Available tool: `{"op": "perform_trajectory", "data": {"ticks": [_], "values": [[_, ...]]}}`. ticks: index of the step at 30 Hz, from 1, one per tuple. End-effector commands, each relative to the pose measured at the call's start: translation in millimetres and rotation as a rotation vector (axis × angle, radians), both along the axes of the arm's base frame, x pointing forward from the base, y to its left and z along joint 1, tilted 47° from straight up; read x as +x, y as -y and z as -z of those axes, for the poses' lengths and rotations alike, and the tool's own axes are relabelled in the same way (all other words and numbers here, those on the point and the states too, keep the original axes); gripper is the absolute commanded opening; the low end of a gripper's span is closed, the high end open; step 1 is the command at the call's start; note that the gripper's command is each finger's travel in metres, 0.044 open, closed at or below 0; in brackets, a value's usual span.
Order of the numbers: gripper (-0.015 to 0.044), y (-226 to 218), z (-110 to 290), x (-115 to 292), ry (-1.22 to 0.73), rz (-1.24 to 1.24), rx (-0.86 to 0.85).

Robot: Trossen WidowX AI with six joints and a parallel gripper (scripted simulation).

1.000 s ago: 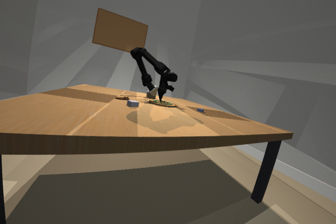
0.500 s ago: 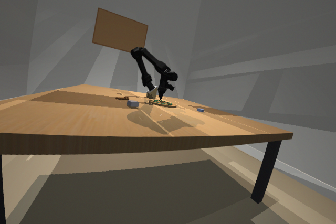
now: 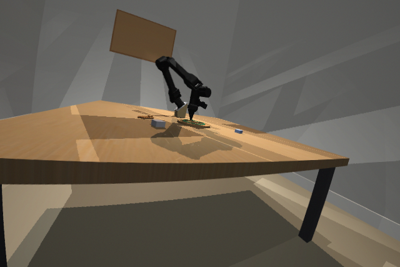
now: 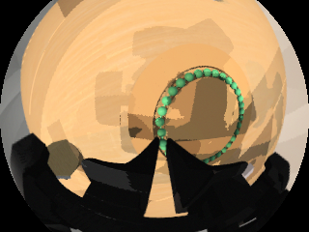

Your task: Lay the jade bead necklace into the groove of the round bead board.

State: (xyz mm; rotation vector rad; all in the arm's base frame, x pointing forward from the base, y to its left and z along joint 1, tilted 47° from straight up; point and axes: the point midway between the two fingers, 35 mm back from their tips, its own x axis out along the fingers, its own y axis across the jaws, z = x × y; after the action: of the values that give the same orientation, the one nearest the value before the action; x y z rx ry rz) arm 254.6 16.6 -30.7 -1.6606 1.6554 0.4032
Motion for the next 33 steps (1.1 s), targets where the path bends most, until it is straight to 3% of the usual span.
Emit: {"op": "perform_trajectory", "data": {"ticks": [1,17,33], "values": [[0.0026,0.0,0.0,0.0,0.0,0.0,0.0],[0.044,-0.5,-0.8,-1.5,-0.008,-0.004,-0.004],[0.044,-3.3,-3.3,-2.0,-0.01,-0.005,-0.004]]}}
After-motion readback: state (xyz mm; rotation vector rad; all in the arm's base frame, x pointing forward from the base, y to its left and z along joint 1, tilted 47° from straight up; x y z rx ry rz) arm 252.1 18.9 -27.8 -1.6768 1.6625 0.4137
